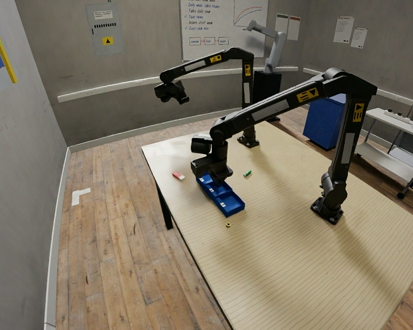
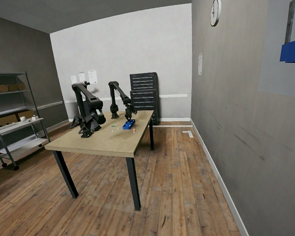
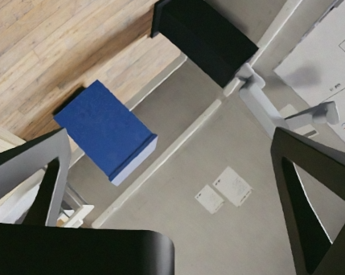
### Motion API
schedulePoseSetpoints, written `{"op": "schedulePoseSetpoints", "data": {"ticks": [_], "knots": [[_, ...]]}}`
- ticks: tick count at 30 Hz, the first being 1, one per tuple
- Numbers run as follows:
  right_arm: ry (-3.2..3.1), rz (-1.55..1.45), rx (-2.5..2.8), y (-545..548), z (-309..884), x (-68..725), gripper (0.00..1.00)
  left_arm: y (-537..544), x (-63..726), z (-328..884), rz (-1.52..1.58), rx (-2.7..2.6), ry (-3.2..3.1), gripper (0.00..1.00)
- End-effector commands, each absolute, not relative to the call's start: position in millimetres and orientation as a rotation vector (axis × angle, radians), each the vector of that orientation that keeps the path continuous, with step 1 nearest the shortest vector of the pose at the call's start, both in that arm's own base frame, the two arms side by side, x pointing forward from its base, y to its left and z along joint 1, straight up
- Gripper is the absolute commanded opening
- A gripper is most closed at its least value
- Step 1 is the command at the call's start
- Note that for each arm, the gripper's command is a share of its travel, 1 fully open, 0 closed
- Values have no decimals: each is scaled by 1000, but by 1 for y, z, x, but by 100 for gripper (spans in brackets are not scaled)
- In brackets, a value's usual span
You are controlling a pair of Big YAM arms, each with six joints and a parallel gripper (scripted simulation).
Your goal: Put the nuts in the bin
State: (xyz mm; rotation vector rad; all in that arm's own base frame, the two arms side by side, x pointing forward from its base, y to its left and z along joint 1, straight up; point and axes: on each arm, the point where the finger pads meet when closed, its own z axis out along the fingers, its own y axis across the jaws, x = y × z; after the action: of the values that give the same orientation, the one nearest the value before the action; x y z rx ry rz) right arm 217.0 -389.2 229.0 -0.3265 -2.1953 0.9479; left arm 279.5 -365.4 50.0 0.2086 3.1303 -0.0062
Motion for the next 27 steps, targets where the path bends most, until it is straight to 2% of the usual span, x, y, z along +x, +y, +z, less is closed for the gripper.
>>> {"op": "schedulePoseSetpoints", "data": {"ticks": [1, 11, 27], "knots": [[-2195, 950, -346, -392, 233, 213, 100, -386, 287, 84, -80, 227, 3088, 9], [-2195, 950, -346, -392, 233, 213, 100, -365, 272, 76, 16, 231, 3143, 9], [-2195, 950, -346, -392, 233, 213, 100, -301, 295, 86, -38, 211, 3108, 9]]}}
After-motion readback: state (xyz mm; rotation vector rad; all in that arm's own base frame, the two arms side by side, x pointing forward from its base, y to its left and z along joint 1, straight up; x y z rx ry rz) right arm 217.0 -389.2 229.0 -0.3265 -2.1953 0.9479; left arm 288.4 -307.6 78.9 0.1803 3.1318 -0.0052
